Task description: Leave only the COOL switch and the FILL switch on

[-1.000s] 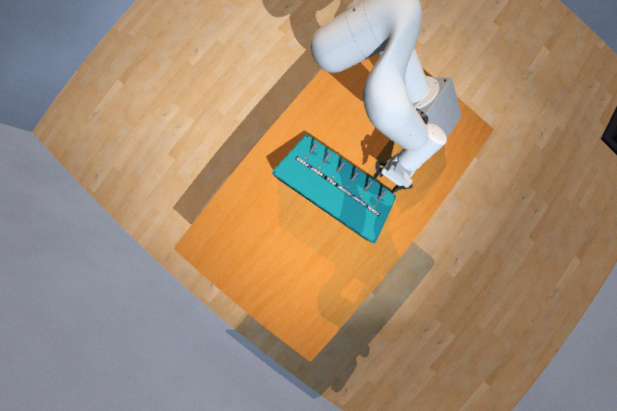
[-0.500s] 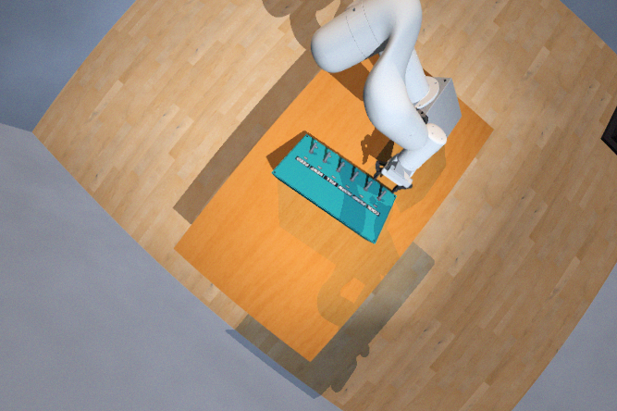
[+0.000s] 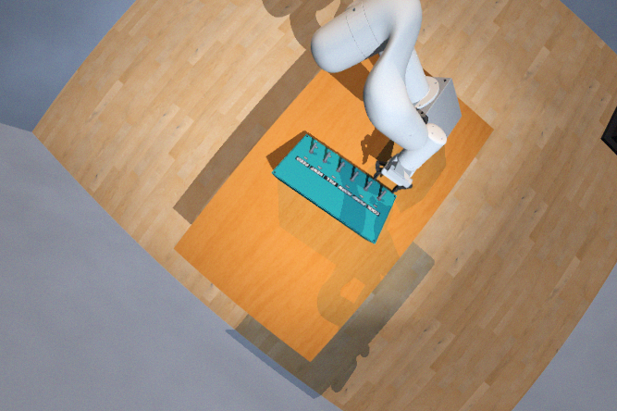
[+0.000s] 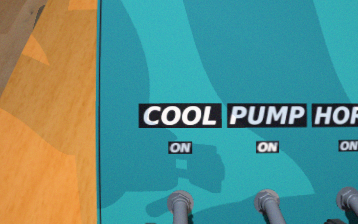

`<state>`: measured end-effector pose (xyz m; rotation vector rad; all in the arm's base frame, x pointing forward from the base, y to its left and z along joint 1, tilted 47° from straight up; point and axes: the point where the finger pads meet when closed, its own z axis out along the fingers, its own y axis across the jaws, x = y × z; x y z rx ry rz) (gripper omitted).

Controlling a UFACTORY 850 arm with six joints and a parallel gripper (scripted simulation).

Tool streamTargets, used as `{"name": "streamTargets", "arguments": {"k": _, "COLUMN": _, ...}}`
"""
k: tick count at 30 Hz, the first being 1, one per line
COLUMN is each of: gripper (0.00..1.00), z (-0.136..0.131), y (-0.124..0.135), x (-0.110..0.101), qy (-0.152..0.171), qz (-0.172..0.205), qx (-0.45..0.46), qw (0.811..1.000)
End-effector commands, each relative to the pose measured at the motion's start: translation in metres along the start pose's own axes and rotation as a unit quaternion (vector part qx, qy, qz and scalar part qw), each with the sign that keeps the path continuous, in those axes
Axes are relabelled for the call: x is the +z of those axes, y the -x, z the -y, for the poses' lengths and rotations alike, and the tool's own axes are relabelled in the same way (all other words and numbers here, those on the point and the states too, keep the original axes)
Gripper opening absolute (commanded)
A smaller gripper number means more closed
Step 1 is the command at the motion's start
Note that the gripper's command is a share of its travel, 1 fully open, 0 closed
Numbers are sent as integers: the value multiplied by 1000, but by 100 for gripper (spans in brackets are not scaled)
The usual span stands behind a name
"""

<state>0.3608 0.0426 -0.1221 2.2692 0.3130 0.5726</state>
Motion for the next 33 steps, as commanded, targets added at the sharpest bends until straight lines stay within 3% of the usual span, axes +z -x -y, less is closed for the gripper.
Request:
{"name": "streamTargets", "arguments": {"k": 1, "gripper": 100, "z": 0, "y": -1, "x": 0, "qy": 0, "qz": -1, "qx": 0, "qw": 1000}}
{"name": "streamTargets", "arguments": {"k": 12, "gripper": 100, "z": -14, "y": -1, "x": 0, "qy": 0, "qz": -1, "qx": 0, "qw": 1000}}
{"name": "streamTargets", "arguments": {"k": 25, "gripper": 100, "z": -59, "y": -1, "x": 0, "qy": 0, "qz": -1, "qx": 0, "qw": 1000}}
{"name": "streamTargets", "arguments": {"k": 33, "gripper": 100, "z": -70, "y": -1, "x": 0, "qy": 0, "qz": -1, "qx": 0, "qw": 1000}}
